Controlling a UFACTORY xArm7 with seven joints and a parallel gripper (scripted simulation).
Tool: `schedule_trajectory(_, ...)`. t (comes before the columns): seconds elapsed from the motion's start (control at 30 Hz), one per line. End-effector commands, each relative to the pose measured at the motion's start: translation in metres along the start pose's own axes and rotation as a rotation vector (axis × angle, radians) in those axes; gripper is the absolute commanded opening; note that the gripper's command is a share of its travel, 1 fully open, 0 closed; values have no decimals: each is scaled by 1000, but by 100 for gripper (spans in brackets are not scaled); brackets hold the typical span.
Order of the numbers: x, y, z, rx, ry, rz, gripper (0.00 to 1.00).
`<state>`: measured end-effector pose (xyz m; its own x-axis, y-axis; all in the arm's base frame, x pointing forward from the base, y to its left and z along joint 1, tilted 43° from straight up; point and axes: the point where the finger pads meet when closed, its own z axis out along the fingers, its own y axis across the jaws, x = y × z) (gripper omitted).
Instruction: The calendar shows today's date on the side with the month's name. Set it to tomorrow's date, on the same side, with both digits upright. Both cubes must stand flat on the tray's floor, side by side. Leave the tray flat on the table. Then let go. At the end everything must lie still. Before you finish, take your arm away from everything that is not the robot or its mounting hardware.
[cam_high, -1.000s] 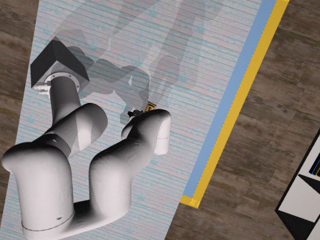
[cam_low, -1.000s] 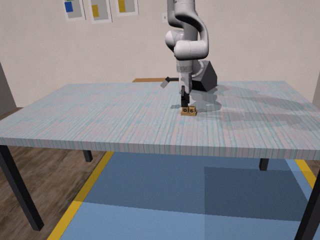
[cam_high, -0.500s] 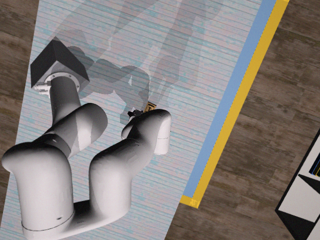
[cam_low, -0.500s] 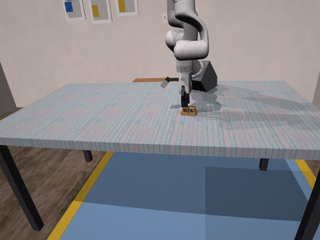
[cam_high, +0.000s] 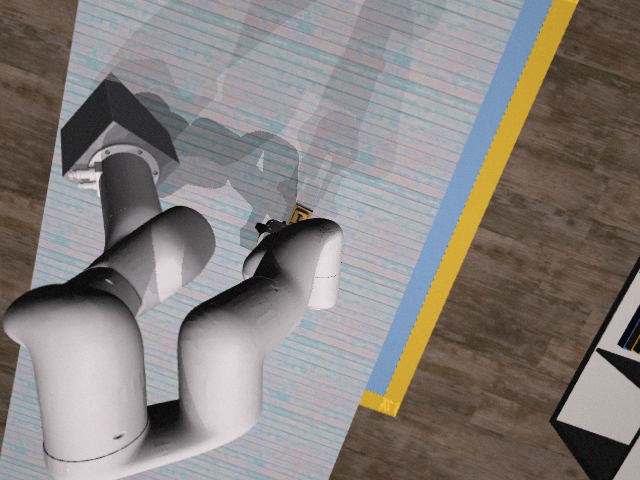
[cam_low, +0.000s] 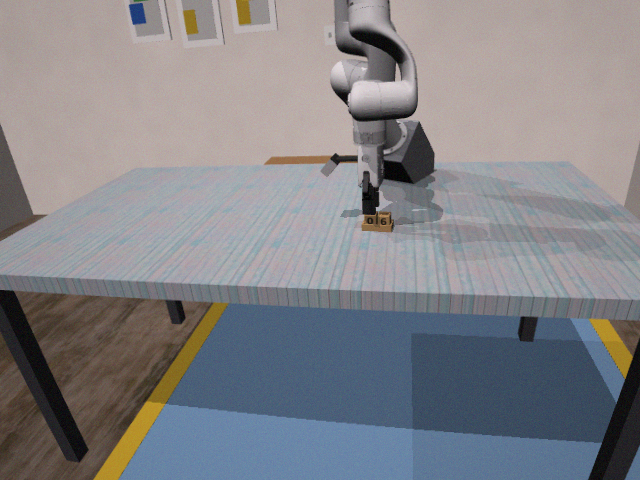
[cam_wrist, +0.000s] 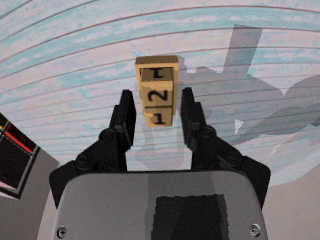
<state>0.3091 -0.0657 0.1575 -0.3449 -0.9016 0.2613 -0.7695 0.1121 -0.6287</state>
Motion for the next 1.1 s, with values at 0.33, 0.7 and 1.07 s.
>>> schedule_trajectory(0.33, 0, -1, 6, 1, 0, 0, 47)
schedule_trajectory(0.7, 0, -1, 22, 1, 0, 0, 47)
schedule_trajectory(1.07, 0, -1, 26, 1, 0, 0, 47)
